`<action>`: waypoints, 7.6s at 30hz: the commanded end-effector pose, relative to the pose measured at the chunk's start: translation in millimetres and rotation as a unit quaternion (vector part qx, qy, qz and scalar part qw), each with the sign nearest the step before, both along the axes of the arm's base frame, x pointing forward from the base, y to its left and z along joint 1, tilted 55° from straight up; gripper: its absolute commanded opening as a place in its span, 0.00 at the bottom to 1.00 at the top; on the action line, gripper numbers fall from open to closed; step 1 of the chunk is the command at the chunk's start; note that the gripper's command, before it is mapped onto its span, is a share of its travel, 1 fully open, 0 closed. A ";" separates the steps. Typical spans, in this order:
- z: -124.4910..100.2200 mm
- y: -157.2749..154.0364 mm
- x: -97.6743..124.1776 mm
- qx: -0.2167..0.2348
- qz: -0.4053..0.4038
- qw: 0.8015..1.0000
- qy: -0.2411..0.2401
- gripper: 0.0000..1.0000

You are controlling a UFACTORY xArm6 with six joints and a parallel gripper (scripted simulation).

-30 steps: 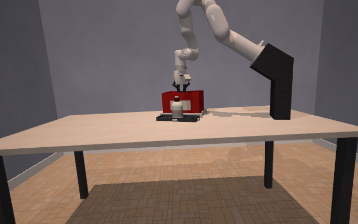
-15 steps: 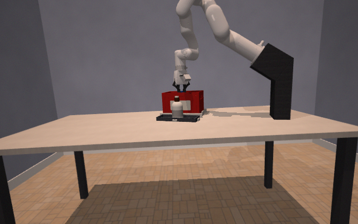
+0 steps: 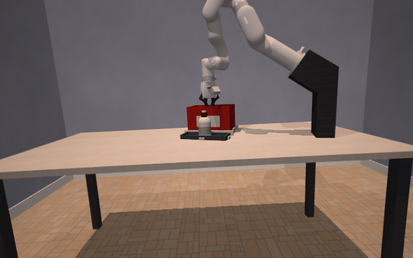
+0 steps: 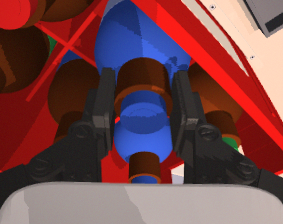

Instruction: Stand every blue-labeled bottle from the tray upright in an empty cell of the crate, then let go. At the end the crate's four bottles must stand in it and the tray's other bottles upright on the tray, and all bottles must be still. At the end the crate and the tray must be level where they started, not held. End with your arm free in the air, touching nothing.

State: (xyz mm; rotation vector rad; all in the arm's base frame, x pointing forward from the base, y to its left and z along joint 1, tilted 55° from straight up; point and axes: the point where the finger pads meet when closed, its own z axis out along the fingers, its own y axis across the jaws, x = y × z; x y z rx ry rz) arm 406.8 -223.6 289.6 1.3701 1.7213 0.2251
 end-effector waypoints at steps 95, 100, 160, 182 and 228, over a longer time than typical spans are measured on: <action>-7.3 -5.6 10.8 -0.001 0.000 1.000 -0.002 0.65; -7.3 -5.6 10.8 -0.001 0.000 1.000 -0.002 0.65; 33.2 20.4 -40.0 -0.001 0.000 1.000 -0.002 0.65; 41.4 25.6 -50.3 -0.001 0.000 1.000 -0.002 0.00; 41.4 25.6 -50.3 -0.001 0.000 1.000 -0.002 0.00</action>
